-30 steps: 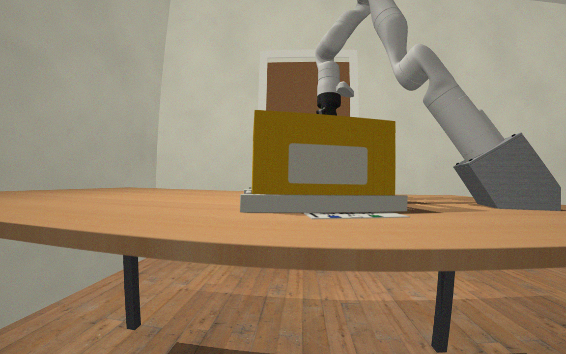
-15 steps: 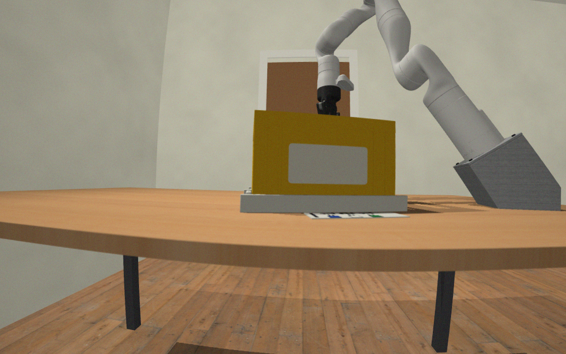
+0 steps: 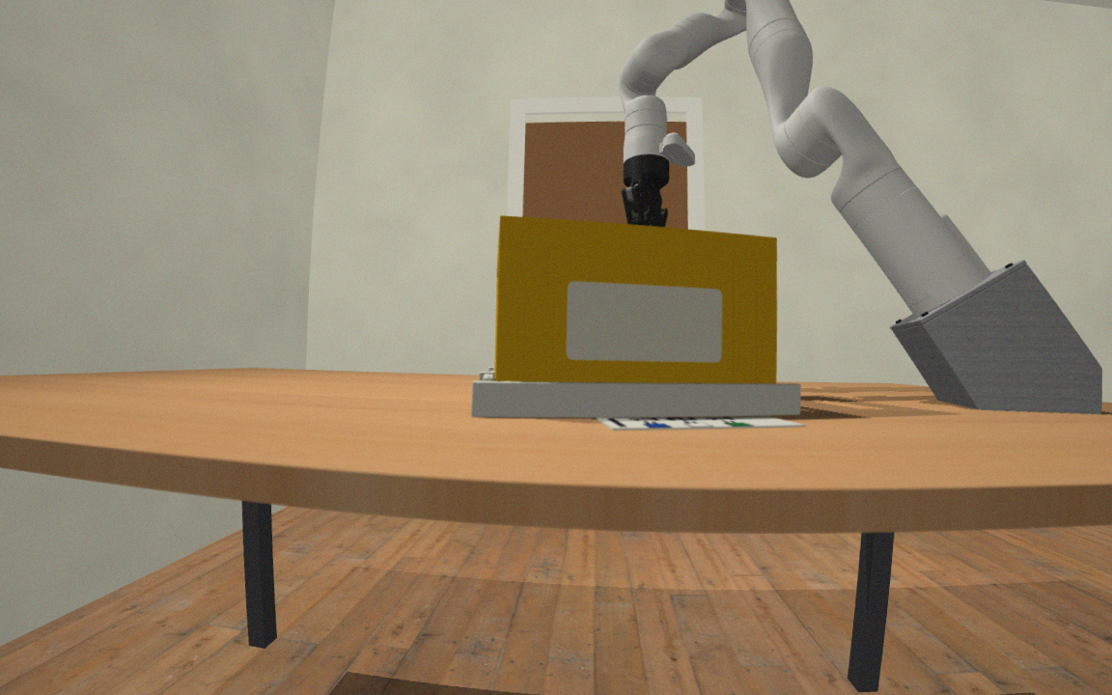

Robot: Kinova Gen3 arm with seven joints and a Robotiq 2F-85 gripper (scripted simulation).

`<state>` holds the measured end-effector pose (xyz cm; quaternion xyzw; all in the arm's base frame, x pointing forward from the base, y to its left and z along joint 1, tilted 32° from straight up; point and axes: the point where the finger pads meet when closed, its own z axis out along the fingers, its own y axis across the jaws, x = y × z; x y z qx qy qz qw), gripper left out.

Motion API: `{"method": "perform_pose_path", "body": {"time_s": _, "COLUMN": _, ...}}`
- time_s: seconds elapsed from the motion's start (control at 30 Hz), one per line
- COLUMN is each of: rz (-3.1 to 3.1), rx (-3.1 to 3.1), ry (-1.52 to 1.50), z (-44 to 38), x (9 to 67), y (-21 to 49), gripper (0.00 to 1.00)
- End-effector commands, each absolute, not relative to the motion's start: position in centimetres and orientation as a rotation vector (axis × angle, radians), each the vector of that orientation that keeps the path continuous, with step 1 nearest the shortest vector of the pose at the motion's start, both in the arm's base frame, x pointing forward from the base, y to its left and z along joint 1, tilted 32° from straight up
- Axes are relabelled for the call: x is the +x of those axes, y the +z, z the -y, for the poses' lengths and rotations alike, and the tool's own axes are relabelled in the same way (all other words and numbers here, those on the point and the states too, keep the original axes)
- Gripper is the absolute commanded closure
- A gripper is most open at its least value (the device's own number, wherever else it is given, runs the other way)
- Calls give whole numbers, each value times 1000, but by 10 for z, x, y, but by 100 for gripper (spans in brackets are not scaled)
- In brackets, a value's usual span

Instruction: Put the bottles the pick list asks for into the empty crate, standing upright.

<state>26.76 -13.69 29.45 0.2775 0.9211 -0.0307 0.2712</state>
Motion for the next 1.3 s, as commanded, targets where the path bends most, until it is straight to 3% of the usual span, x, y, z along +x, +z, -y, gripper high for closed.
{"method": "perform_pose_path", "body": {"time_s": 0.0, "rz": -2480, "rx": 747, "ry": -83, "z": 136, "x": 265, "y": 299, "gripper": 90}}
{"method": "perform_pose_path", "body": {"time_s": 1.27, "rz": -2480, "rx": 747, "ry": -82, "z": 124, "x": 238, "y": 347, "gripper": 90}}
